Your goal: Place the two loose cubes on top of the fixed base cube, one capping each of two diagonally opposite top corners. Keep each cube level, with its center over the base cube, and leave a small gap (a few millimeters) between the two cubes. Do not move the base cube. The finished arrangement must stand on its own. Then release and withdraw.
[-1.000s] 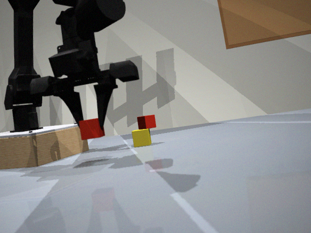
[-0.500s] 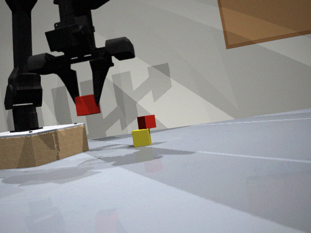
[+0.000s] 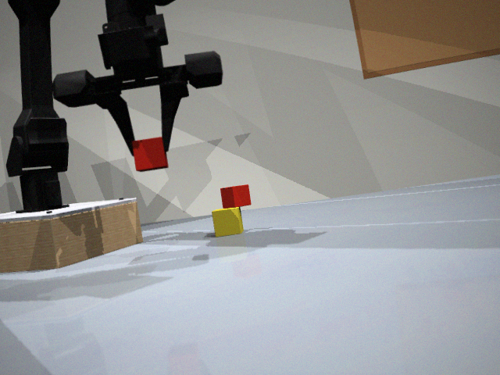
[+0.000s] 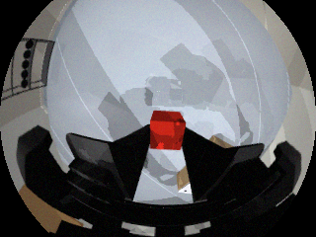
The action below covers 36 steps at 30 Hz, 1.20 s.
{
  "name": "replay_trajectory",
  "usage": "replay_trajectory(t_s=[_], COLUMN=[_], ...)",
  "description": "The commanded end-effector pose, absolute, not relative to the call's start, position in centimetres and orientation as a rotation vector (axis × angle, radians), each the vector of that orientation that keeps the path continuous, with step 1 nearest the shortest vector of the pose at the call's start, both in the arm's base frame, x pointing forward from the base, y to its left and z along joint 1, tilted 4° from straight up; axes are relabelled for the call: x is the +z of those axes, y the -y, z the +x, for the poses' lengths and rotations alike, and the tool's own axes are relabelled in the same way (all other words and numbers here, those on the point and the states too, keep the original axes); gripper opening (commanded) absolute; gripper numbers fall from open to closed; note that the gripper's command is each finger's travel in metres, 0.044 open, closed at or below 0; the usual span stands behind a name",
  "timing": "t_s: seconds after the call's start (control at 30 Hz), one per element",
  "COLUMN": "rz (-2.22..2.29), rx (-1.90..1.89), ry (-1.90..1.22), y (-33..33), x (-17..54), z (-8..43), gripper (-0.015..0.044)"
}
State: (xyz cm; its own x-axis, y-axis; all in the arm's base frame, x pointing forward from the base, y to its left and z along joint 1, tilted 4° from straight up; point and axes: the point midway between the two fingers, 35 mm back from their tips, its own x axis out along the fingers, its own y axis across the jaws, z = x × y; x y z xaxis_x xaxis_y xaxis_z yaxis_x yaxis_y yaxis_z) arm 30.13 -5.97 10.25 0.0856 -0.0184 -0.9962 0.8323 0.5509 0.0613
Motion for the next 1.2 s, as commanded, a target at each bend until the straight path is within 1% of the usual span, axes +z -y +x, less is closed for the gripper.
replay_trajectory(t_s=[0.0, 0.57, 1.17], rz=[0.653, 0.155, -0.376], rx=[-0.629, -0.165, 0.33], ry=[-1.382, -1.478, -1.461], y=[4.6, -1.0, -6.6], x=[10.4, 10.0, 9.7], z=[30.1, 29.8, 28.4], gripper=[0.0105, 0.0105, 0.0105])
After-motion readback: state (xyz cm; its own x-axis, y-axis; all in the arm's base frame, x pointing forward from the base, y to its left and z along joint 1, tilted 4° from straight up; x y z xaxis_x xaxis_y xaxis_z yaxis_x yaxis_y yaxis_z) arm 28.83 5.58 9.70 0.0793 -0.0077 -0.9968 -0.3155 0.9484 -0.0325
